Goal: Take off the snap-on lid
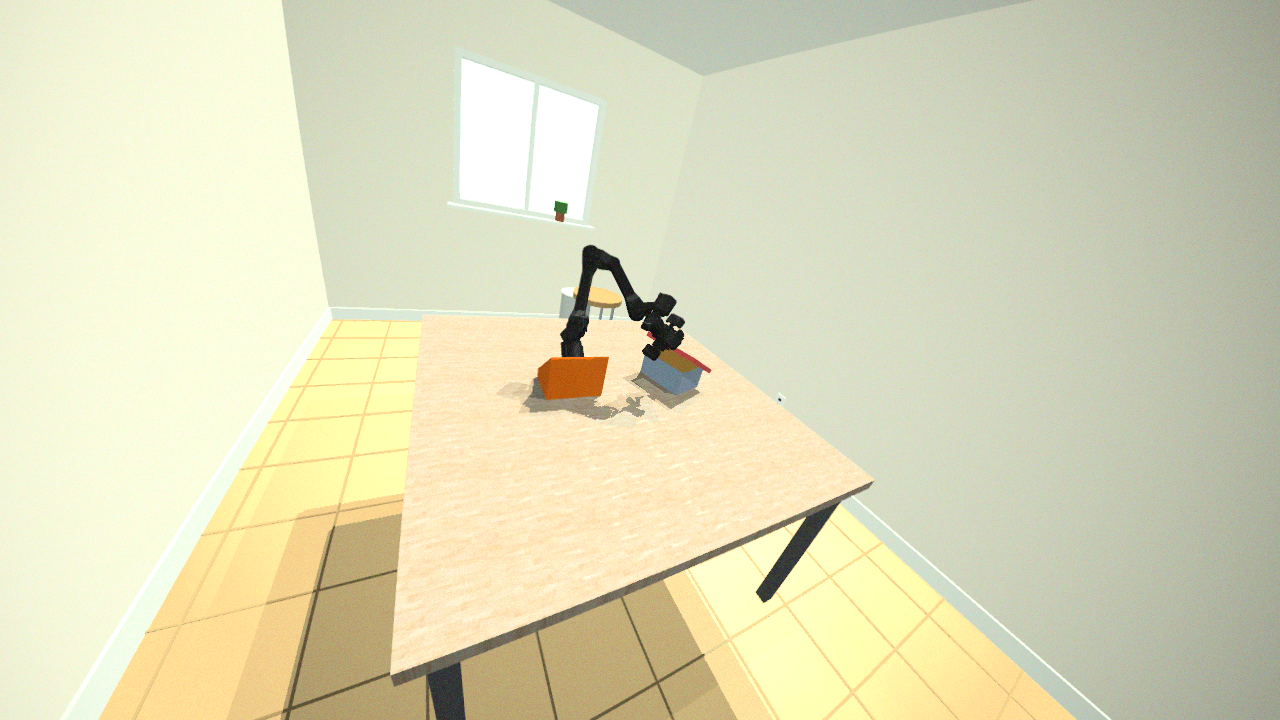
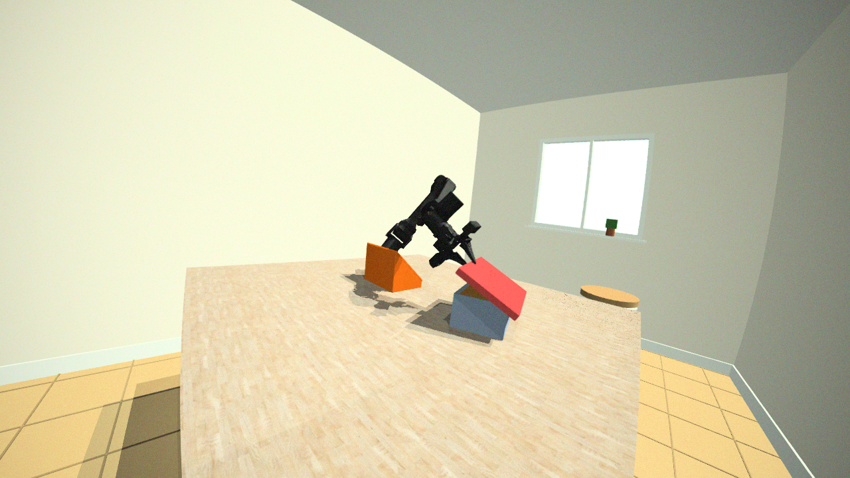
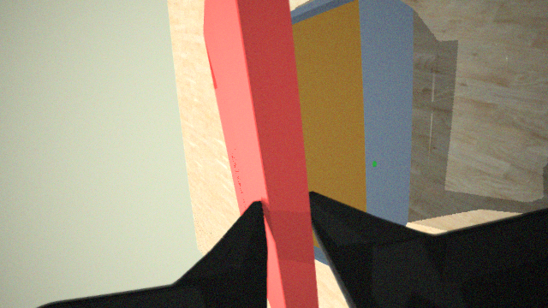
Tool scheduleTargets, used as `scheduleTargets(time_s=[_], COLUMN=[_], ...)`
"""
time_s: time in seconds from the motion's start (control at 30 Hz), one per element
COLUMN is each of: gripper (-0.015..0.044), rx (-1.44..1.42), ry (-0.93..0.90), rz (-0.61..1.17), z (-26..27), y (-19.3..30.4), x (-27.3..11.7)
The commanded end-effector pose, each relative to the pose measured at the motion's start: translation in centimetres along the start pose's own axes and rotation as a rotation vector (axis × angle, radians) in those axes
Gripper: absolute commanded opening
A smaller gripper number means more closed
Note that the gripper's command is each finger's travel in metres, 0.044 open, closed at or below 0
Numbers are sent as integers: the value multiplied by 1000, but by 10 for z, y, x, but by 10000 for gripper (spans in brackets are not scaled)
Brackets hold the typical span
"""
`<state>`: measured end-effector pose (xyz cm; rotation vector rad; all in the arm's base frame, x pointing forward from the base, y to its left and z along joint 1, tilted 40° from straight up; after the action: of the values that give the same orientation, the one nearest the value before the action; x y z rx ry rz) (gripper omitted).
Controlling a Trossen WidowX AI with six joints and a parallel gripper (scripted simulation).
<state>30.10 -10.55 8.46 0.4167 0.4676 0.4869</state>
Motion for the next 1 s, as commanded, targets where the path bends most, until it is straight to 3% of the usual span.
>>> scheduleTargets(time_s=[0.0,0.97], gripper=[0,0], rx=[-11,-13], ry=[-8,-8], rz=[2,1], z=[8,53], y=[-1,-8], x=[-2,-8])
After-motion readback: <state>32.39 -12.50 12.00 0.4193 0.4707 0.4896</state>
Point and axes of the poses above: the point midway between the two fingers, 35 mm back from their tips, its own x axis out along the fingers, its own z axis across the jaws, y = z × x, the point moved 8 cm from there along -x, back along the fingers, and after that the axes turned 9 degrees about -x, right-handed, at the moved point
